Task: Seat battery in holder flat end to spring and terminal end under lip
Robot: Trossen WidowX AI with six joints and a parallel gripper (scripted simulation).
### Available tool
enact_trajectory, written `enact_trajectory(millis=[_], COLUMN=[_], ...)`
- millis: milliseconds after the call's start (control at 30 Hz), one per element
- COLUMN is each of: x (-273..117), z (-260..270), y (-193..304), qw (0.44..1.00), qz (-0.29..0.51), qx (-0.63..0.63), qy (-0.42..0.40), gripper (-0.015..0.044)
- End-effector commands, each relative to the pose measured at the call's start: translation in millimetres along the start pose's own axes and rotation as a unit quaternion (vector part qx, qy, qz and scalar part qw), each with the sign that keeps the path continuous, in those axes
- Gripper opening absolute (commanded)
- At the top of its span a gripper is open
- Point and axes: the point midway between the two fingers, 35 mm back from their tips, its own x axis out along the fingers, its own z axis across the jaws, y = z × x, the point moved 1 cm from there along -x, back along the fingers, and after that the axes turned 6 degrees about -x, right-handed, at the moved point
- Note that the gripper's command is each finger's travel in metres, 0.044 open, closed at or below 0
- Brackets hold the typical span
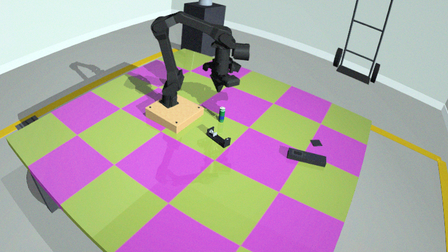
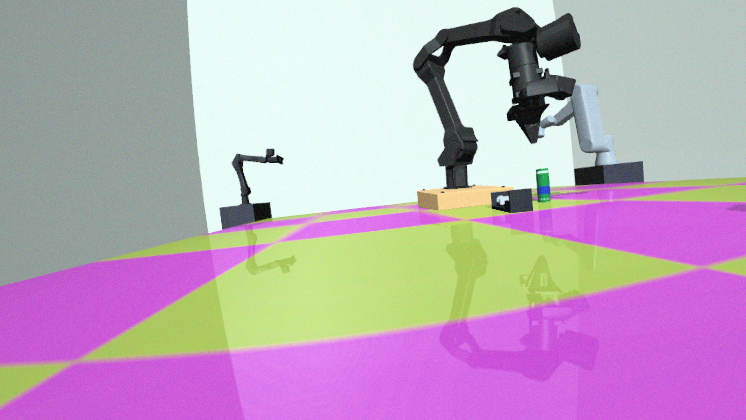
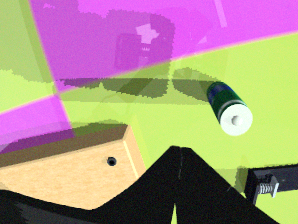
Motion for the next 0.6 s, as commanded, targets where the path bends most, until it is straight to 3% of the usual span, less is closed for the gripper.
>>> enact_trajectory(millis=[0, 333, 567], x=[4.0, 75.0, 79.3], z=[0.5, 0.9, -0.8], y=[-0.2, 0.9, 1.4], qw=[1.000, 1.000, 1.000], qz=[0.006, 0.006, 0.007], qx=[-0.008, -0.008, -0.008], qy=[-0.002, -0.002, -0.002], gripper=[0.0000, 0.0000, 0.0000])
